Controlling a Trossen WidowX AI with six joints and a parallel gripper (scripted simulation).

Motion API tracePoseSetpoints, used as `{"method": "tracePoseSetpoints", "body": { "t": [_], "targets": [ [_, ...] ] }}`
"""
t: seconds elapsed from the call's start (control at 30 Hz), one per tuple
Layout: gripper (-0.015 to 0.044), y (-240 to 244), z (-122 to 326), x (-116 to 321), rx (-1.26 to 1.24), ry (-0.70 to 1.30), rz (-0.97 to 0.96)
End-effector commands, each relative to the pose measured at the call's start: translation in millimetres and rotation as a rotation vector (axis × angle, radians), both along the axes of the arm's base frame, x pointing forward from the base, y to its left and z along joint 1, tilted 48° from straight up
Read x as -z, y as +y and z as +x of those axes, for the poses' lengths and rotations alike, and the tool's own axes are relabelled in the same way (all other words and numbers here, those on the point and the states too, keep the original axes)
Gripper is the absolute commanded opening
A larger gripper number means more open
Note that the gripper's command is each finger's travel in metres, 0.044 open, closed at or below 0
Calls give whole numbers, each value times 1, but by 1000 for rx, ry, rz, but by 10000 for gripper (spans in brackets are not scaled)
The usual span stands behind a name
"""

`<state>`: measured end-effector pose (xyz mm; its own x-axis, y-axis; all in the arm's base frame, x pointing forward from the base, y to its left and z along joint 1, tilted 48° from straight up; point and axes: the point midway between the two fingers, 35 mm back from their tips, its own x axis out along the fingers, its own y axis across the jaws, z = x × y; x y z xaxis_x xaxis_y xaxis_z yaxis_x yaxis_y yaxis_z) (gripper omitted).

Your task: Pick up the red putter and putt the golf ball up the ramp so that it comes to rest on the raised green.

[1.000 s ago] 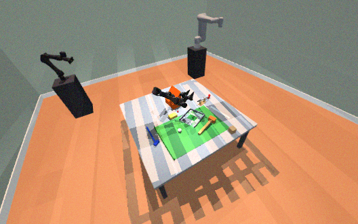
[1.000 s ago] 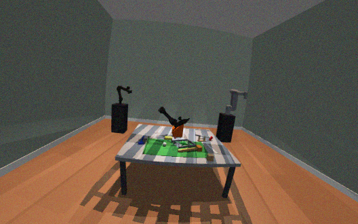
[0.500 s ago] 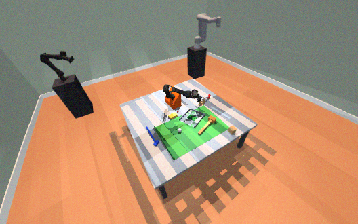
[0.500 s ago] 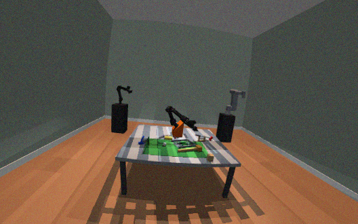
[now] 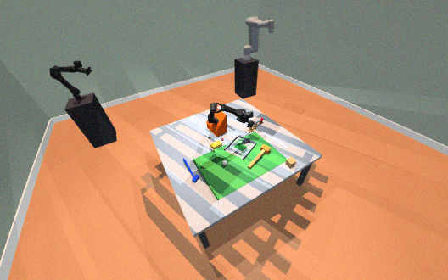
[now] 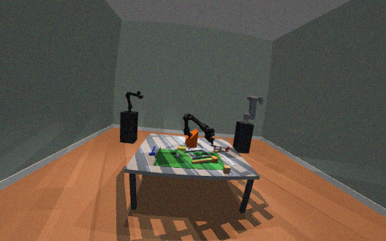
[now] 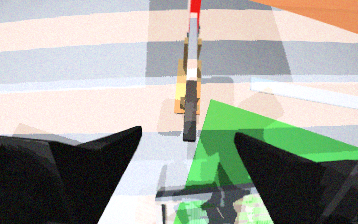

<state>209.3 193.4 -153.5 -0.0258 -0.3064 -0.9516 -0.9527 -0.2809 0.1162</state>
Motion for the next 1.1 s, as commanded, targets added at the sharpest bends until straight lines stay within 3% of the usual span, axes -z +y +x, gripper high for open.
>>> {"method": "tracePoseSetpoints", "body": {
  "t": [0.0, 1.07],
  "targets": [
    [440, 0, 3, 9, 1, -11, 0],
    [440, -19, 2, 64, 1, -12, 0]
  ]
}}
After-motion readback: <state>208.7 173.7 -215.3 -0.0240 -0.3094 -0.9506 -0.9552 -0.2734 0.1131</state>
